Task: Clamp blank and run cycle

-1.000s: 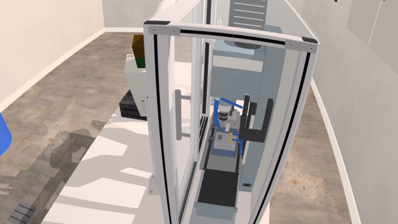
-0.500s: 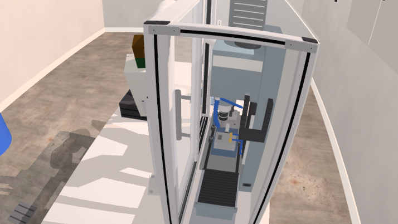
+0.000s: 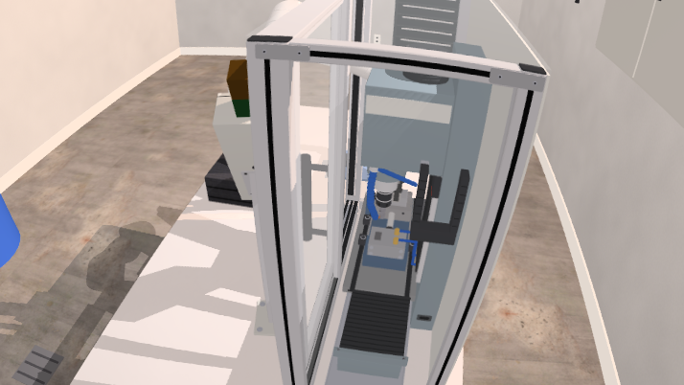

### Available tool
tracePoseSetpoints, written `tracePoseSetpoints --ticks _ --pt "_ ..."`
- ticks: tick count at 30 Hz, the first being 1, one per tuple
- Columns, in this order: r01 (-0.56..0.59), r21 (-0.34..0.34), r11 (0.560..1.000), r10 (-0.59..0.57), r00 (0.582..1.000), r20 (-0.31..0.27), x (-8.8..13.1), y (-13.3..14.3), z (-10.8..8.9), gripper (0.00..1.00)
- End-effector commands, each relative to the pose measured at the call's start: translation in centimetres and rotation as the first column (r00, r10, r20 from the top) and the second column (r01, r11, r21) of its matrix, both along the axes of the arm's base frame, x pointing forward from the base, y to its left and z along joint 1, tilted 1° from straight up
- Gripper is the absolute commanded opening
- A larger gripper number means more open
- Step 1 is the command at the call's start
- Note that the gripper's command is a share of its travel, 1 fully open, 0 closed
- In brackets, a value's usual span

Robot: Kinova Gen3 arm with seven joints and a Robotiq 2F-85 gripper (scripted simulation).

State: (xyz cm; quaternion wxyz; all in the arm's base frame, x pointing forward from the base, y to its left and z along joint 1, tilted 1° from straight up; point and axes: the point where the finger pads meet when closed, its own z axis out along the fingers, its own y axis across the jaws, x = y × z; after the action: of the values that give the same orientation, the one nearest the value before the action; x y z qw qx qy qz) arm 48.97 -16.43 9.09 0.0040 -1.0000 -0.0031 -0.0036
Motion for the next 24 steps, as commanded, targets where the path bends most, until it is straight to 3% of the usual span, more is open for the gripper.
tracePoseSetpoints --ticks 1,24 --pt "0.000 -0.001 1.000 0.000 1.000 0.002 0.05 -0.01 0.09 0.10" --pt "0.000 -0.001 1.000 0.000 1.000 0.002 0.05 -0.01 -0.13 0.10"
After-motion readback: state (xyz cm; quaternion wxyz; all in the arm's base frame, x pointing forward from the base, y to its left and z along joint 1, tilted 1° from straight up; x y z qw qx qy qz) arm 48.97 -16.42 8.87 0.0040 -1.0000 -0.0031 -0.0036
